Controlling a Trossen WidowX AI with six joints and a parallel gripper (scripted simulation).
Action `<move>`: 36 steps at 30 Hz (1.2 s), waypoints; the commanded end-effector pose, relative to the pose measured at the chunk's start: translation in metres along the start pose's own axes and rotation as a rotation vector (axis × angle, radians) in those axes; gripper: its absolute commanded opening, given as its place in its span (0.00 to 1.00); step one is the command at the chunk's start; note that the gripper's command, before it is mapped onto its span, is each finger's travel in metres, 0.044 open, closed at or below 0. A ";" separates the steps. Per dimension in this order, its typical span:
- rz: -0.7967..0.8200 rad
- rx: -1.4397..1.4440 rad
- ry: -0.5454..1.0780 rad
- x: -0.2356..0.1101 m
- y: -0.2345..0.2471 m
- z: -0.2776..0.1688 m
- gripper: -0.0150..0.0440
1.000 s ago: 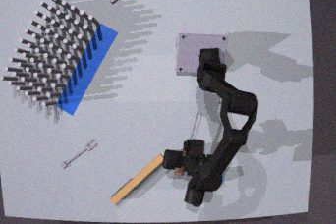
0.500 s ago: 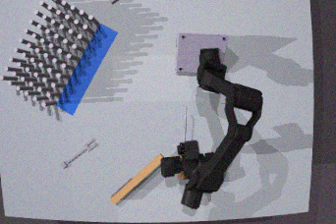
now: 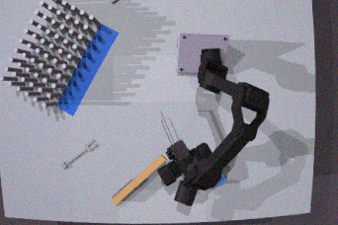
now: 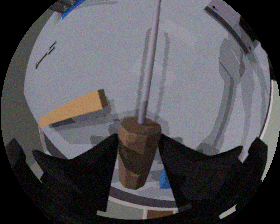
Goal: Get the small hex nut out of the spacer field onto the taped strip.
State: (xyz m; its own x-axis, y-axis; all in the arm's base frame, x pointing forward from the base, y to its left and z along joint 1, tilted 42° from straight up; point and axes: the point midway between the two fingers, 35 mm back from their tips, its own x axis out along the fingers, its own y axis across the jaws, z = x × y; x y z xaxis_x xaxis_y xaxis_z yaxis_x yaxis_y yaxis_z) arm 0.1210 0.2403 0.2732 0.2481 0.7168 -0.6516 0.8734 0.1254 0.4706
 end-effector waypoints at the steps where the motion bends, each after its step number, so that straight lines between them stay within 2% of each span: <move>1: 0.003 -0.112 0.018 0.002 0.002 0.003 0.25; 10: 0.027 -0.363 0.062 0.004 0.008 0.007 0.25; 18: 0.028 -0.367 0.063 0.006 0.008 0.007 0.25; 36: 0.030 -0.364 0.065 0.035 0.005 0.006 0.25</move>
State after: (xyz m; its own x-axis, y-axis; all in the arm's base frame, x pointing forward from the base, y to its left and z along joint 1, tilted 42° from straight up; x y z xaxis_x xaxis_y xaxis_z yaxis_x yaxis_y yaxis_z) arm 0.1360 0.2590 0.2552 0.2337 0.7687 -0.5954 0.6502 0.3318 0.6835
